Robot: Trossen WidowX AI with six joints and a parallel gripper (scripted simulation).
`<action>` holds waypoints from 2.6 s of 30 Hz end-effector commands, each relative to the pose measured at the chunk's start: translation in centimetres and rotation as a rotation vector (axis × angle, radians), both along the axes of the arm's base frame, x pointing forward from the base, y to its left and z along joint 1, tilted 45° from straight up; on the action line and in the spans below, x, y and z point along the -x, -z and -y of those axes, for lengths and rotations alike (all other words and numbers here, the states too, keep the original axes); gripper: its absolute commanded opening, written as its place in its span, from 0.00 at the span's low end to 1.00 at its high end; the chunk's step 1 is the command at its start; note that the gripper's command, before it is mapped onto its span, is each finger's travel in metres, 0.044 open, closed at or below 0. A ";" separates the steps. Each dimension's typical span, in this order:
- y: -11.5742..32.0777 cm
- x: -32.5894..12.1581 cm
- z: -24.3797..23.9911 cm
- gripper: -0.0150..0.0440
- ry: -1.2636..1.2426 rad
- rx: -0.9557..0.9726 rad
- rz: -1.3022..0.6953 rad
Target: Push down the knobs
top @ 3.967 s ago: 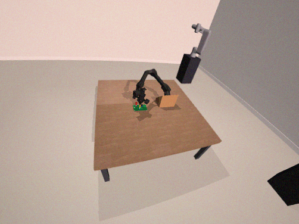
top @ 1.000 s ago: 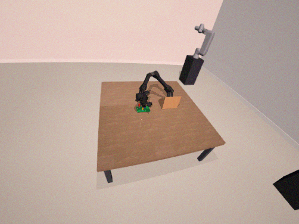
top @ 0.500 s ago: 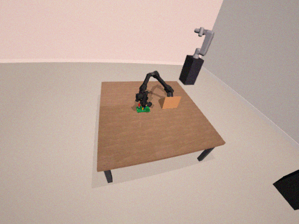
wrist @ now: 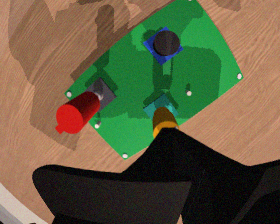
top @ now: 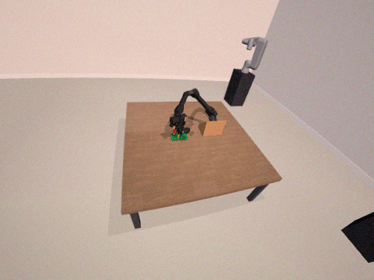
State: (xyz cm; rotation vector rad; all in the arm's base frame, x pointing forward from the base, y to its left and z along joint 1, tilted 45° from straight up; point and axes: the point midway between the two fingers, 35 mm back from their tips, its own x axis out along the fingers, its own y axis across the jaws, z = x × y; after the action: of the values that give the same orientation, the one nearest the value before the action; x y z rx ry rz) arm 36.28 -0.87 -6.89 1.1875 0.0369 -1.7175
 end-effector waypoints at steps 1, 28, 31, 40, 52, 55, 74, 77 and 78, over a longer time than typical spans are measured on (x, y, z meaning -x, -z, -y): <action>0.2 -0.1 0.3 0.25 0.002 0.003 0.001; 0.3 -0.1 0.4 0.25 0.002 0.003 0.001; 0.3 -0.1 0.4 0.25 0.002 0.003 0.001; 0.3 -0.1 0.4 0.25 0.002 0.003 0.001; 0.4 -0.1 0.5 0.25 0.002 0.003 0.001; 0.4 -0.1 0.5 0.25 0.002 0.003 0.001; 0.2 -0.1 0.3 0.25 0.002 0.002 0.001; -0.1 -0.1 0.0 0.25 0.002 0.002 0.001; -0.2 -0.1 -0.2 0.25 0.002 0.002 0.001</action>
State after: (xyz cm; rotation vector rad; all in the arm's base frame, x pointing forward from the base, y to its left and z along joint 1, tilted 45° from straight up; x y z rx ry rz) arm 36.32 -1.00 -6.97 1.1832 0.0375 -1.7187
